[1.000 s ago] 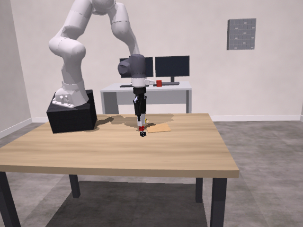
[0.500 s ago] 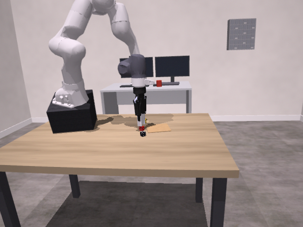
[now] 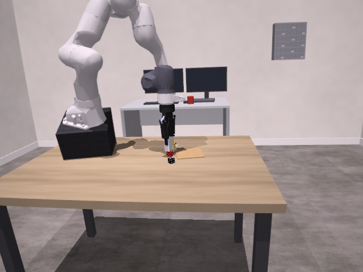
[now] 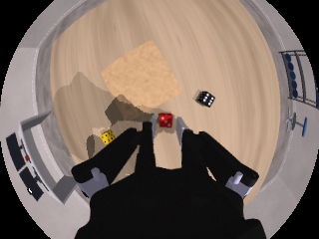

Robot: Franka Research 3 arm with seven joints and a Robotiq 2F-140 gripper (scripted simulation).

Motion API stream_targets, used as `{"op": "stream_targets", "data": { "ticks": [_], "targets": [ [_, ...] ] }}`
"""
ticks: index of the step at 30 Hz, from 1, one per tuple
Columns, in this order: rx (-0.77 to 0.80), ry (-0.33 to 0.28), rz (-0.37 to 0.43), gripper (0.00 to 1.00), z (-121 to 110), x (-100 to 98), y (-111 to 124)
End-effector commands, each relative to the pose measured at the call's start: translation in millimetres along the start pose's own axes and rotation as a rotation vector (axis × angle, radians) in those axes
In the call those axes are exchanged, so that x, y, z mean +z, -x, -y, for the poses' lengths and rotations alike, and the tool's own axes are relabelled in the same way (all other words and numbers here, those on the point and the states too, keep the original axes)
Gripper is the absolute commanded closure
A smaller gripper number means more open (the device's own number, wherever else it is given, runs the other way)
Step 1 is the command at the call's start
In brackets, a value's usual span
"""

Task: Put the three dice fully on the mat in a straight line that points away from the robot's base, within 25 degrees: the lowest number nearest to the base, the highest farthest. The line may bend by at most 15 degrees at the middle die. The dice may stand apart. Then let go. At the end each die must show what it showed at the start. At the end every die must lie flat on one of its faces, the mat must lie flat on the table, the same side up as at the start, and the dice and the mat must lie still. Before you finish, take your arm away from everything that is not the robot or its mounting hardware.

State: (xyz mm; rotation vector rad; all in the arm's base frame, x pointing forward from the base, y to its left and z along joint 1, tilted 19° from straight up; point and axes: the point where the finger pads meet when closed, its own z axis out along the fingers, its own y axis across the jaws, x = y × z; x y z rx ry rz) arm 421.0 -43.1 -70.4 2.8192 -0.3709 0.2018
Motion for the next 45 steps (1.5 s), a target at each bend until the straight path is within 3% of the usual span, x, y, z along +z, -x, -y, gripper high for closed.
{"op": "stream_targets", "data": {
  "ticks": [1,32,45],
  "targets": [
    [-0.009,0.0,-0.002,0.75,0,-0.1,0],
    [-0.009,0.0,-0.002,0.75,0,0.4,0],
    [-0.009,0.0,-0.002,0.75,0,14.7,0]
  ]
}}
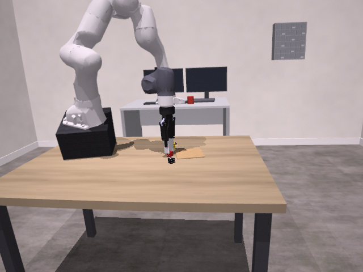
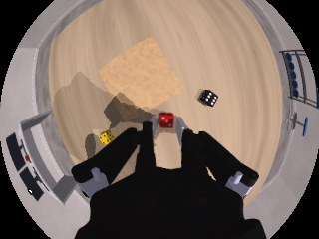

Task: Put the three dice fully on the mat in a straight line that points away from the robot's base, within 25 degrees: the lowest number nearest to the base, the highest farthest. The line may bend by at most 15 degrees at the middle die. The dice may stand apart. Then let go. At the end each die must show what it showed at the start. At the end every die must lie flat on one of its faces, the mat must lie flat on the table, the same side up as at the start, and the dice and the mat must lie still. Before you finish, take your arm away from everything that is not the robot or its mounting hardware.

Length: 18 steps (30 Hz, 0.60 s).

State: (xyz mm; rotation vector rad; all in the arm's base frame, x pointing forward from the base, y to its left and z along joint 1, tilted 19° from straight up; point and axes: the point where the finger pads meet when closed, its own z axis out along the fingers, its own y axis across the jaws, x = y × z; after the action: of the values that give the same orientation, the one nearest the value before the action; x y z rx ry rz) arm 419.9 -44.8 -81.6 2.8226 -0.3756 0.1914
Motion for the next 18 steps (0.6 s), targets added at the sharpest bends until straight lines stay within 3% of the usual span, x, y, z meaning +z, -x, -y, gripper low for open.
{"op": "stream_targets", "data": {
  "ticks": [1,18],
  "targets": [
    [-0.011,0.002,-0.01,0.75,-1,5.5,-3],
    [-0.011,0.002,-0.01,0.75,-1,19.9,-3]
  ]
}}
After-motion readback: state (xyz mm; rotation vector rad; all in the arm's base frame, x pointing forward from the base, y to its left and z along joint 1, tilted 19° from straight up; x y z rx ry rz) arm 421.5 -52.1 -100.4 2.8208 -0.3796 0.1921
